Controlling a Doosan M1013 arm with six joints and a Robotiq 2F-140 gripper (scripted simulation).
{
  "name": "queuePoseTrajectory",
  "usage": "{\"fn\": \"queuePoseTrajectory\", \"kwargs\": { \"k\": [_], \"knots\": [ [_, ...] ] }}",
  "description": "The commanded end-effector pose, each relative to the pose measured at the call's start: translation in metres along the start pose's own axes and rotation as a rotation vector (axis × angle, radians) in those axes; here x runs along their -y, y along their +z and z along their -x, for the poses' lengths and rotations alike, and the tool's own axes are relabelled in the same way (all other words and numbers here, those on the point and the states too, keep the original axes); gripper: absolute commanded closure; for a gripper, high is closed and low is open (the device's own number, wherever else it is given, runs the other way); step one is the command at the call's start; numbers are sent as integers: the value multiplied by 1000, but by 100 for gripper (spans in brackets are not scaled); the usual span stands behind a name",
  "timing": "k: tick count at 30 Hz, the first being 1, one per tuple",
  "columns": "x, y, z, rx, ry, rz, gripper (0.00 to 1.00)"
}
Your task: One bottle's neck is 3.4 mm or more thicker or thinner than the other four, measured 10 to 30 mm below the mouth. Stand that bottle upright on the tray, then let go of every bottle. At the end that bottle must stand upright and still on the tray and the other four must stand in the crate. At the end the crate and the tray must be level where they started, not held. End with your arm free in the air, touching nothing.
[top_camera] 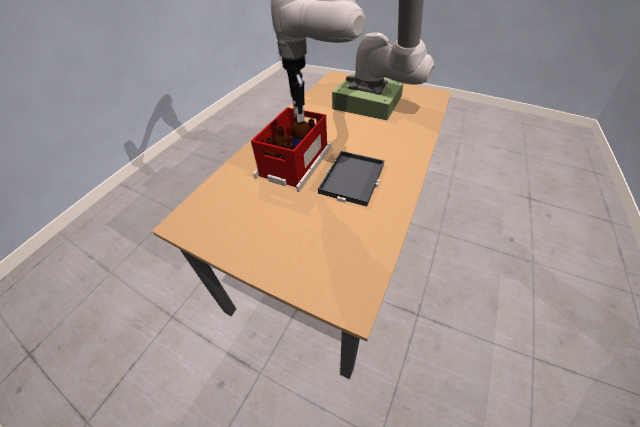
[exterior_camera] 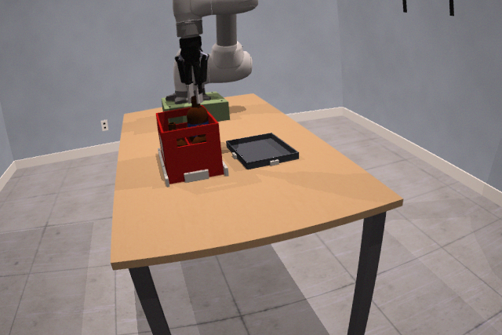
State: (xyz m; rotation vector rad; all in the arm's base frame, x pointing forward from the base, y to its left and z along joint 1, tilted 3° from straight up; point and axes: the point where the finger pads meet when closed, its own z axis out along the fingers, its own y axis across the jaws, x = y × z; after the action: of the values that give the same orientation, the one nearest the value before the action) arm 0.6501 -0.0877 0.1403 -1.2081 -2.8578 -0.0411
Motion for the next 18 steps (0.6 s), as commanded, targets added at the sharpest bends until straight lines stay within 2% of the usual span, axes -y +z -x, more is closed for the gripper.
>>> {"fn": "queuePoseTrajectory", "kwargs": {
  "k": [1,18],
  "knots": [
    [-1,-4,0,1,5,2,100],
    [0,-13,0,1,5,2,100]
  ]
}}
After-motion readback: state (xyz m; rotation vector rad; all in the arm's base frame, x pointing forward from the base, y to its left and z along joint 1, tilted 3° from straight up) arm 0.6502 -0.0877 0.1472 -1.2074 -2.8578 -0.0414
